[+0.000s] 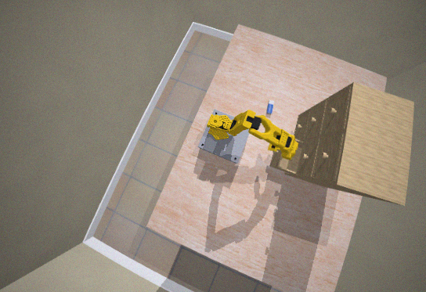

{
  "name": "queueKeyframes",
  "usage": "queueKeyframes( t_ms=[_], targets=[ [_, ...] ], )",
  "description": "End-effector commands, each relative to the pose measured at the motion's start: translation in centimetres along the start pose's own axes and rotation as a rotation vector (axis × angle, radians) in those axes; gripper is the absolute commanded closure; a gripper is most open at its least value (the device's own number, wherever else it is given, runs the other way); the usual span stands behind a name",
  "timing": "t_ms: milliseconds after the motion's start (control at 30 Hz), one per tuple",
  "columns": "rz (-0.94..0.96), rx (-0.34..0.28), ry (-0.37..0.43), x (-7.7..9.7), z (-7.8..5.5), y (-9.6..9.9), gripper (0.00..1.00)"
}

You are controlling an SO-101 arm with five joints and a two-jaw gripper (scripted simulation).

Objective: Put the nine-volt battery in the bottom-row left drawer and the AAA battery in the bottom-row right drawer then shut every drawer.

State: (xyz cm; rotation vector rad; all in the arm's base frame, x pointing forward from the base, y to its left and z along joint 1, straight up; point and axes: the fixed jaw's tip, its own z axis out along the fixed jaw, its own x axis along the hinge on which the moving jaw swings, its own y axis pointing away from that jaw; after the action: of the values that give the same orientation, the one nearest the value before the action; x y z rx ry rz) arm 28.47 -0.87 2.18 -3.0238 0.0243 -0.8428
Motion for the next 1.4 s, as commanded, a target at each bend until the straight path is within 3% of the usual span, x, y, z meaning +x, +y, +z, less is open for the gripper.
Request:
queueKeyframes(
  t_ms=[0, 400, 1033, 1367],
  targets=[
    [-0.005, 0.003, -0.020, -0.2, -0.3, -0.1, 0.77],
    [0.007, 0.003, -0.021, 1.3, -2.8, -0.1, 0.77],
    [0.007, 0.003, -0.021, 1.3, -2.8, -0.1, 0.77],
    [0.009, 0.003, -0.021, -0.4, -4.7, -0.1, 0.77]
  ],
)
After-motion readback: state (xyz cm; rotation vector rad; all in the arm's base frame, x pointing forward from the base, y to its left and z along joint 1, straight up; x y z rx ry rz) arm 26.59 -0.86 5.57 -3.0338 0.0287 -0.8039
